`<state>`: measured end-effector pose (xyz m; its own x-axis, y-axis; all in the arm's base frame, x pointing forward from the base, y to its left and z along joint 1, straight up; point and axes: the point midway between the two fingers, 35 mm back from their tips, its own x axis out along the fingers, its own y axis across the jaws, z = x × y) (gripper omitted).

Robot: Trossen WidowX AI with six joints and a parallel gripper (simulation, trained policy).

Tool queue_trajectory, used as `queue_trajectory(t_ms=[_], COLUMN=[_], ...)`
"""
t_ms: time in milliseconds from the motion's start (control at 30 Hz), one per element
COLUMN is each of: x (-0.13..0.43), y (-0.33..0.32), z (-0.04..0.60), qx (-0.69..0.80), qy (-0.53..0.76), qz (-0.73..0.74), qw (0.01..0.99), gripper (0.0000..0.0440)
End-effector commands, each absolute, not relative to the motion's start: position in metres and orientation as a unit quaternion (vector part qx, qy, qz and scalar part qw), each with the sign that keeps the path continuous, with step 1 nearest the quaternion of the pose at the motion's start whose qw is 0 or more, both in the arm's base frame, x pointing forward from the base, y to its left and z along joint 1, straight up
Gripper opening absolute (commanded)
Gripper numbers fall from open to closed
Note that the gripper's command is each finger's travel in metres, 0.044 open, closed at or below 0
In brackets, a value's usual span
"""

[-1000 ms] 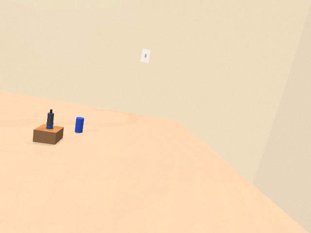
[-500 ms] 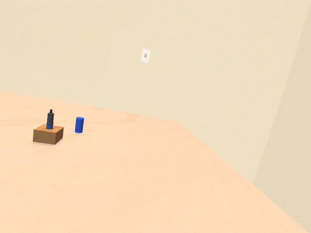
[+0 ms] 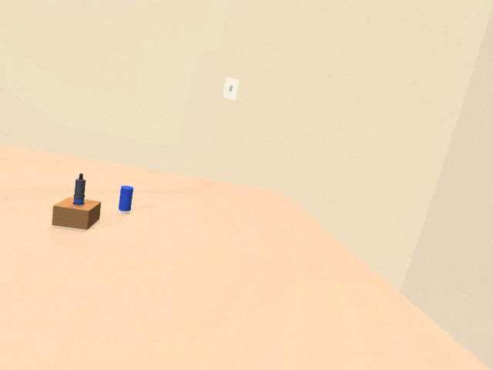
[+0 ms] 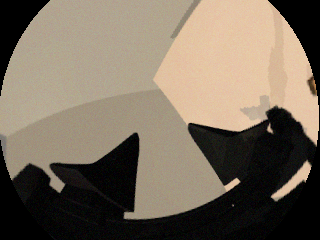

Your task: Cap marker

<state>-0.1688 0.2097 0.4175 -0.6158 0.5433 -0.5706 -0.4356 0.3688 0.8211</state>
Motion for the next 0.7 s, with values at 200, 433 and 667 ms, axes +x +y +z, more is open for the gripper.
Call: queue_trajectory(t_ms=[200, 433, 667], x=[-0.158, -0.149, -0.139], y=[0.228, 0.241, 0.253], z=[0.398, 0.386, 0.374], qx=[0.037, 0.038, 0.04], qy=[0.712, 0.717, 0.721], qz=[0.518, 0.49, 0.463], qw=[0.472, 0.494, 0.514], gripper=[0.0317, 0.0318, 0.0319])
